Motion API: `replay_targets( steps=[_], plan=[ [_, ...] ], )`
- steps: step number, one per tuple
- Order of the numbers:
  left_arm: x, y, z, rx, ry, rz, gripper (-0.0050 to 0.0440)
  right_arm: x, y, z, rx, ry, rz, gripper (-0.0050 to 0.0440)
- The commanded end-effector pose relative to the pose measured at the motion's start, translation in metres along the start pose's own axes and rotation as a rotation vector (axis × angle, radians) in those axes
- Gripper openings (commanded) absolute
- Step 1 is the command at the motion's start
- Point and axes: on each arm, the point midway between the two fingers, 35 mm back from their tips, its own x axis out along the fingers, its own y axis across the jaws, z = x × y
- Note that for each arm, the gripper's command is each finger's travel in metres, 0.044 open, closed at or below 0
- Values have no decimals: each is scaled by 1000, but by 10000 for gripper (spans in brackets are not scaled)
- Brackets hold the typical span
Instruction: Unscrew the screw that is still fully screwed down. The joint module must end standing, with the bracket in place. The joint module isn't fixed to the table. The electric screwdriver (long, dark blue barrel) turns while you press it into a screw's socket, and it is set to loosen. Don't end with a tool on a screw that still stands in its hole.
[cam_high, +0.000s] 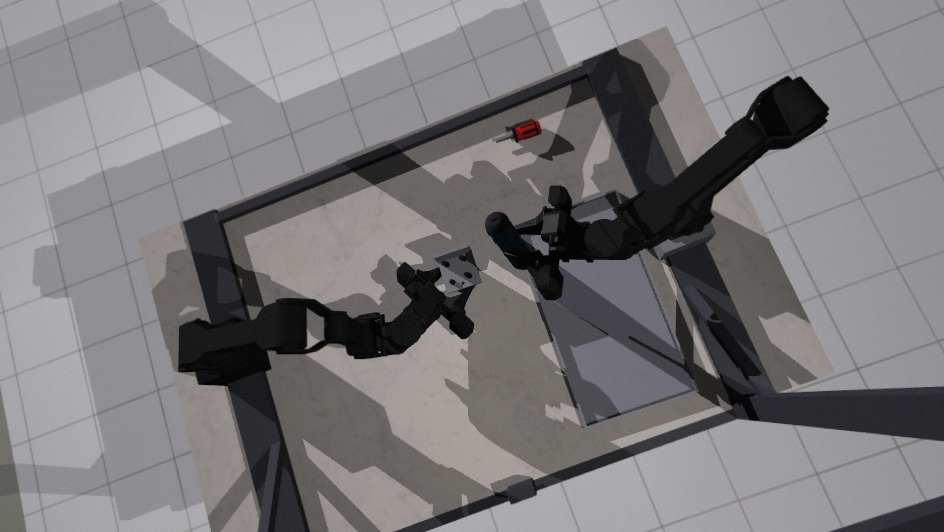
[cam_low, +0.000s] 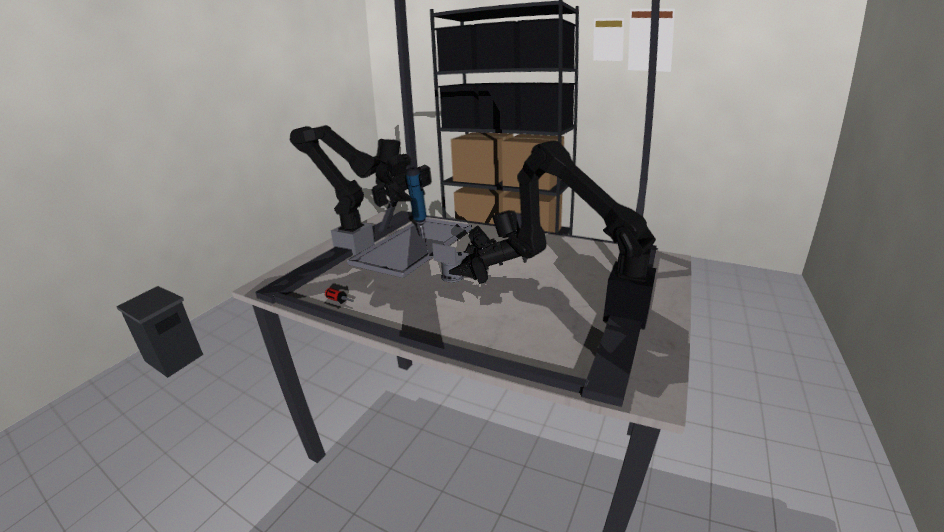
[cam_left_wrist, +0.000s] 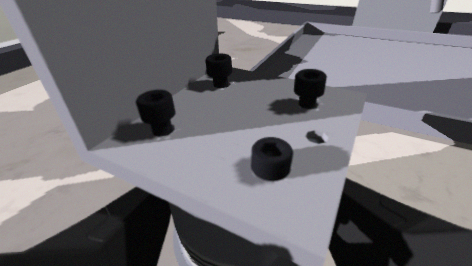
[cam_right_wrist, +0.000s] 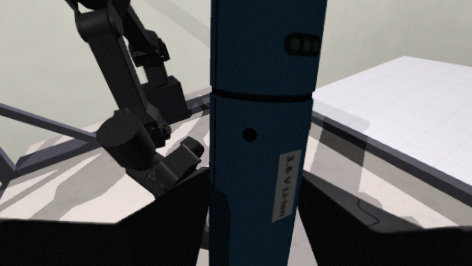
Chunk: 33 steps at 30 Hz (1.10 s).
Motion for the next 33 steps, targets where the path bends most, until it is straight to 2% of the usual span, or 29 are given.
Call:
replay_targets(
  steps=[1, 4, 9, 23, 33],
  plan=[
    [0, -3, 8, -13, -15, -4, 244, 1, 8, 19, -50, -89, 137, 161],
    [0, -3, 8, -13, -15, -4, 244, 1, 13, 32, -110, -149, 223, 161],
    [0, -3, 8, -13, -15, -4, 244, 1, 15, 38, -189, -181, 299, 161],
    [0, -3, 8, -13, -15, -4, 244, 0, 21, 53, -227, -213, 340, 161],
    [0, -3, 8, -13, -15, -4, 244, 16, 24, 50, -228, -206, 338, 161]
  ],
)
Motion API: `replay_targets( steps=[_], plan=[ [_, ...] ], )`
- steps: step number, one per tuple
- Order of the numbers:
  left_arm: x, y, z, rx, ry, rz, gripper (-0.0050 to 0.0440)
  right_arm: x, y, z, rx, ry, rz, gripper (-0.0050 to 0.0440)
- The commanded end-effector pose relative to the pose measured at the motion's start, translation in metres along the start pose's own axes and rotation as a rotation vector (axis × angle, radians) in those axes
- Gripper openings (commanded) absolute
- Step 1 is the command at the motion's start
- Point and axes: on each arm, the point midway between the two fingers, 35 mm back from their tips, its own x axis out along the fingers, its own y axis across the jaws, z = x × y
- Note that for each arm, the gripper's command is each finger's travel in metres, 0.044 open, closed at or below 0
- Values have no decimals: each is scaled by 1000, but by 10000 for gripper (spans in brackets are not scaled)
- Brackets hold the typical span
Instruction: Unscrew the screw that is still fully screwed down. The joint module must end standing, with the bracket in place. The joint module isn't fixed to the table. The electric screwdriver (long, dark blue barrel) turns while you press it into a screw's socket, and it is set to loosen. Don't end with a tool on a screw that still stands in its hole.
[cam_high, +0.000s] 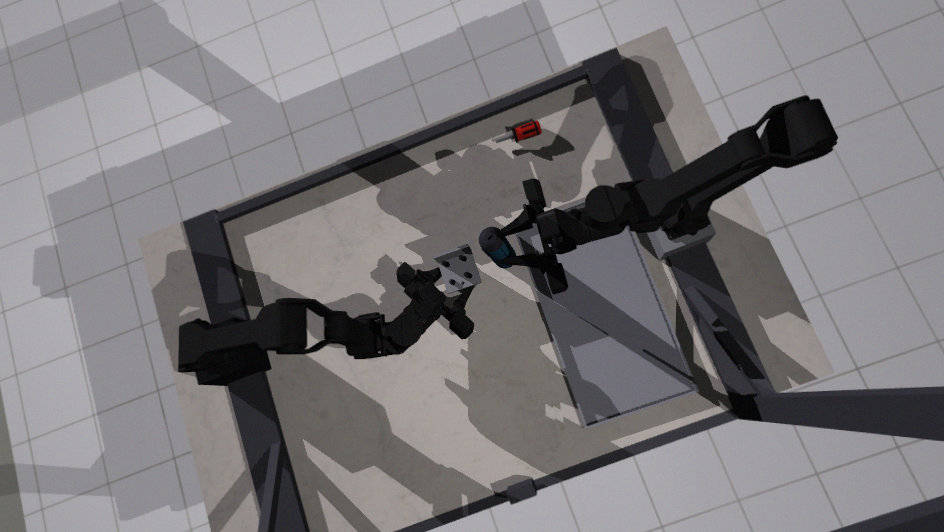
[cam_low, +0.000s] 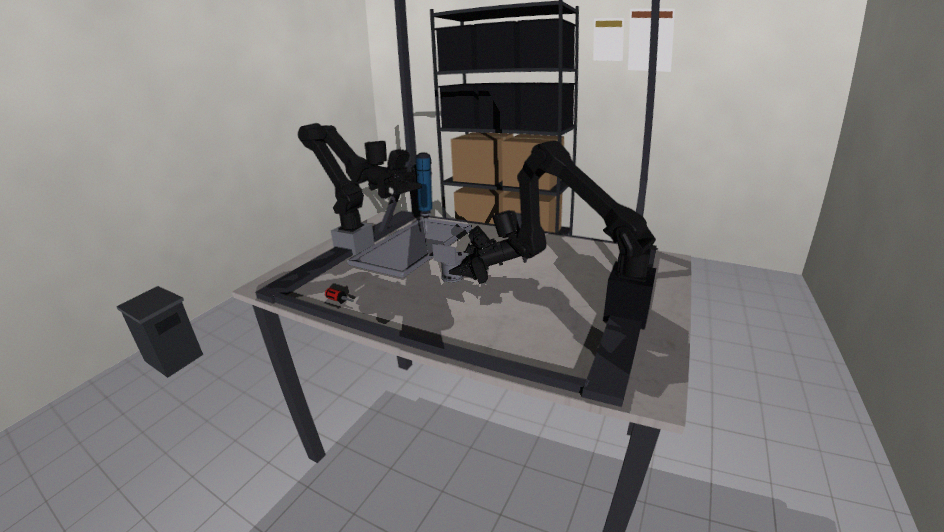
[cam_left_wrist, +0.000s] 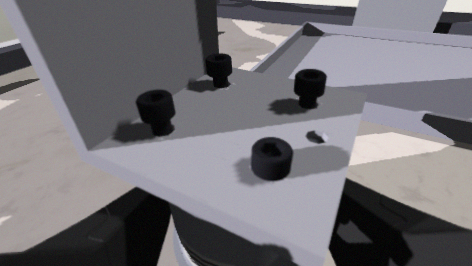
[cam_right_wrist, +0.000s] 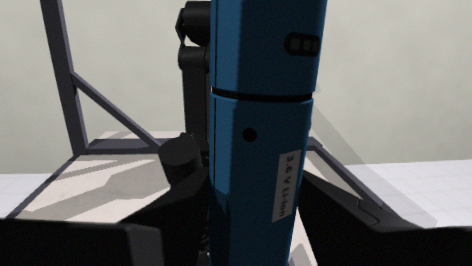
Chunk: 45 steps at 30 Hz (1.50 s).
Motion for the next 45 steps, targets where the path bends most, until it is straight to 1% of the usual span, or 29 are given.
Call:
replay_targets(
  steps=[1, 10, 12, 16, 32, 34, 35, 39, 45],
  plan=[
    [0, -3, 8, -13, -15, -4, 244, 15, 0, 20, -1, -62, 2, 161],
    [0, -3, 8, -13, -15, -4, 244, 44, -2, 10, -2, -59, 2, 161],
    [0, -3, 8, -13, -15, -4, 244, 44, -2, 10, -2, -59, 2, 161],
    [0, -3, 8, -13, -15, -4, 244, 53, -2, 7, -2, -60, 2, 161],
    [0, -3, 8, -13, -15, -4, 244, 53, -1, 10, -1, -68, 3, 161],
    [0, -3, 8, -13, -15, -4, 244, 53, -2, 14, -1, -73, 2, 161],
    [0, -3, 8, -13, -15, -4, 244, 53, -2, 7, -2, -62, 2, 161],
    [0, -3, 8, -13, -15, -4, 244, 55, -2, 7, -3, -91, 2, 161],
    [0, -3, 8, -13, -15, -4, 244, 54, -2, 10, -2, -100, 2, 161]
  ],
)
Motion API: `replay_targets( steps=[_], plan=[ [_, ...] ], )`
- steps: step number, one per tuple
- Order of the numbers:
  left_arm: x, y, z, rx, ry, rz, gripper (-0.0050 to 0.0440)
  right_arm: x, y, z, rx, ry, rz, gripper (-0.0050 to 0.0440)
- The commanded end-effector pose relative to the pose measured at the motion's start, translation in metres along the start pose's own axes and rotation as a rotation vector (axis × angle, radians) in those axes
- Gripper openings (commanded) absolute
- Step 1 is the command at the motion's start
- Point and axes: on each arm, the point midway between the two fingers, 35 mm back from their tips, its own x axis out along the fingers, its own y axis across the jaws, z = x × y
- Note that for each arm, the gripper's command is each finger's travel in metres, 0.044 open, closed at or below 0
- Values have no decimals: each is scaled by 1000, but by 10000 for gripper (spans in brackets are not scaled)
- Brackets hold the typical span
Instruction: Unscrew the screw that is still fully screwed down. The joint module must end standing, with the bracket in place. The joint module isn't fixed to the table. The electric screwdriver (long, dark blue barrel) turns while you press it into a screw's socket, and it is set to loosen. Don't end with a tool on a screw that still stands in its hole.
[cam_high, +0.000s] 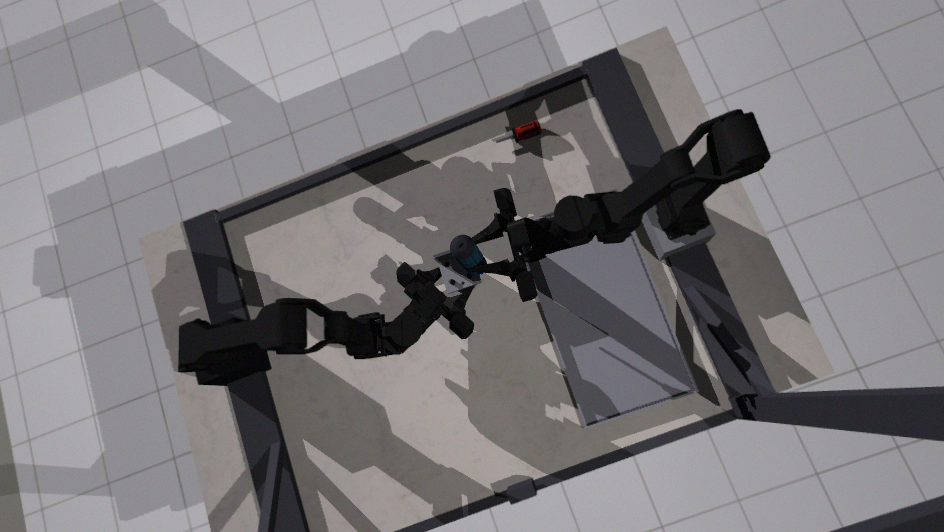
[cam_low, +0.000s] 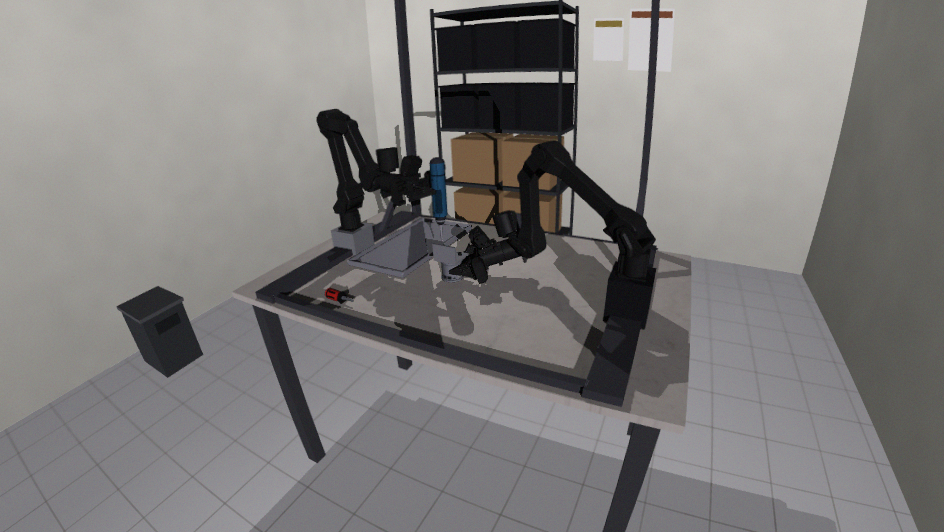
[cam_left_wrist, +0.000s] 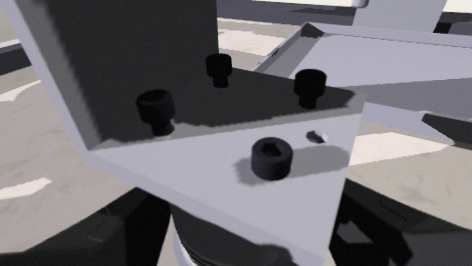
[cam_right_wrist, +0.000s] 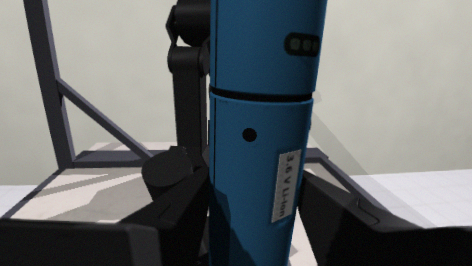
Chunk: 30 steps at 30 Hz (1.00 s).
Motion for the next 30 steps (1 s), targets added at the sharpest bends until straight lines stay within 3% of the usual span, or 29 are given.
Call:
replay_targets(
  steps=[1, 10, 25, 30],
  plan=[
    [0, -3, 8, -13, -15, -4, 244, 4, 0, 18, -3, -58, 3, 161],
    [0, -3, 8, -13, -15, -4, 244, 10, 0, 20, -3, -60, 2, 161],
    [0, -3, 8, -13, -15, -4, 244, 60, -2, 20, -2, -59, 2, 161],
    [0, -3, 8, -13, -15, -4, 244, 66, -2, 20, -2, -59, 4, 161]
  ],
)
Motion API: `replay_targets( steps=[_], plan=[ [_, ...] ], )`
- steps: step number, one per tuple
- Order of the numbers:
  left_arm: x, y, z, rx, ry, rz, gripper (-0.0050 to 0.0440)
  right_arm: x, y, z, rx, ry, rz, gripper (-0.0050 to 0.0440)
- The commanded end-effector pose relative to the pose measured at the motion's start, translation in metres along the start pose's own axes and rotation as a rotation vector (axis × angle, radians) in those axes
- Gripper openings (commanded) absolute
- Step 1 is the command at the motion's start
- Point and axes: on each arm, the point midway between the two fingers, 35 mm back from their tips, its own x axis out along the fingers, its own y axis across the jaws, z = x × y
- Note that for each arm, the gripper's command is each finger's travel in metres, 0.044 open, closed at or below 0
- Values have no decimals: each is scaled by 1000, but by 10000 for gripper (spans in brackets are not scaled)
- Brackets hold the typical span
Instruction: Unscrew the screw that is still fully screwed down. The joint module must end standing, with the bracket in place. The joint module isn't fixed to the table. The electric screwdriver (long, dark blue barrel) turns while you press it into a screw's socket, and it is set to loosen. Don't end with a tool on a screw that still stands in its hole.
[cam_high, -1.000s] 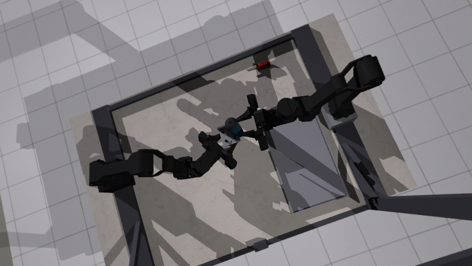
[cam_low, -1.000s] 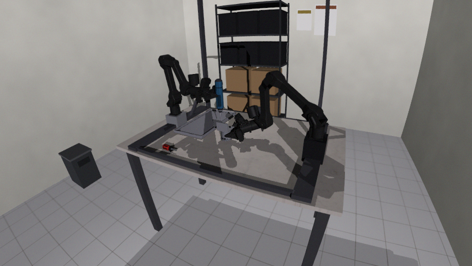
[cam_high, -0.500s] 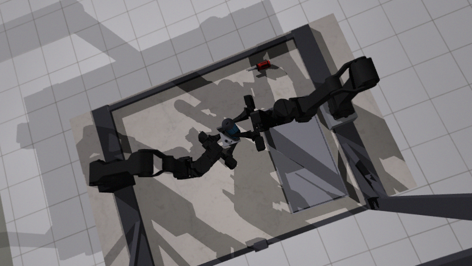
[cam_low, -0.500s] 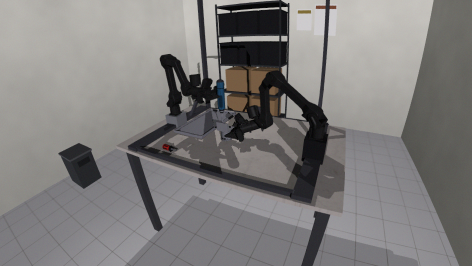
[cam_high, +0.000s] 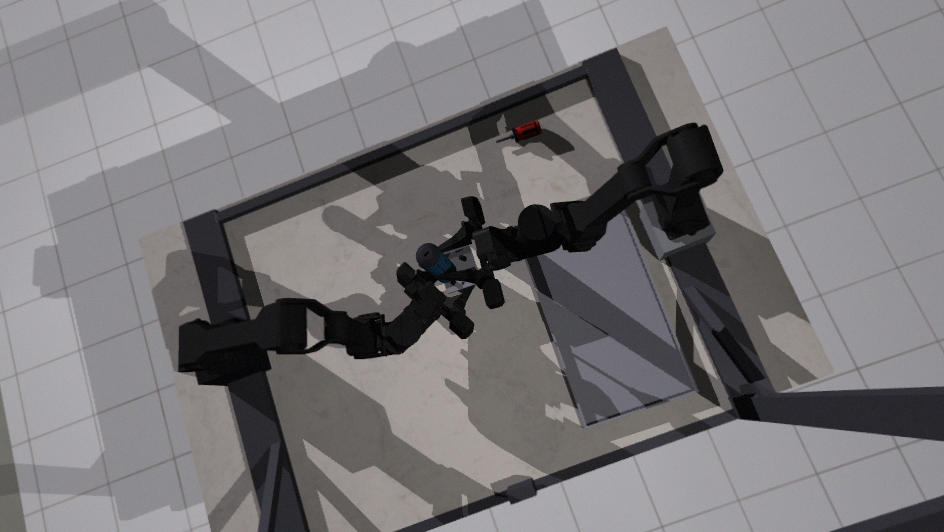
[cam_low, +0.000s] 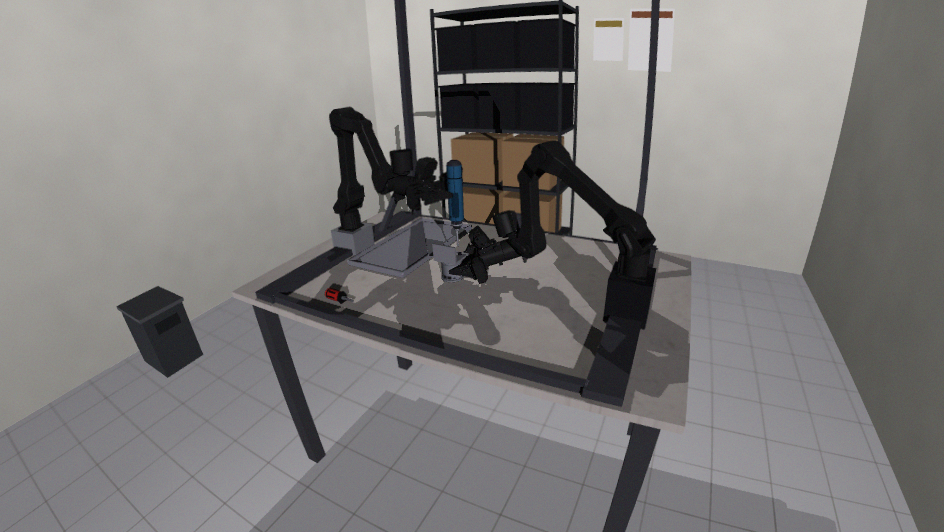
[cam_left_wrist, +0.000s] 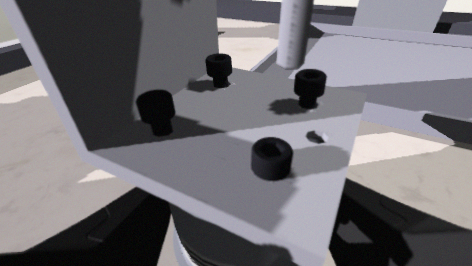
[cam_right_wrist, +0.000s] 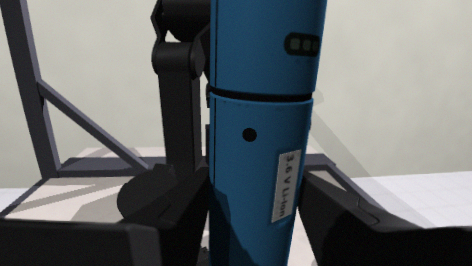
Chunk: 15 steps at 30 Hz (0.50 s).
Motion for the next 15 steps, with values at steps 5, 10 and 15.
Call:
replay_targets(
  steps=[5, 10, 15],
  plan=[
    [0, -3, 8, -13, -15, -4, 244, 8, 0, 26, -2, -72, 3, 161],
    [0, -3, 8, -13, -15, -4, 244, 8, 0, 26, -2, -72, 3, 161],
    [0, -3, 8, -13, -15, -4, 244, 8, 0, 13, -3, -52, 3, 161]
  ],
)
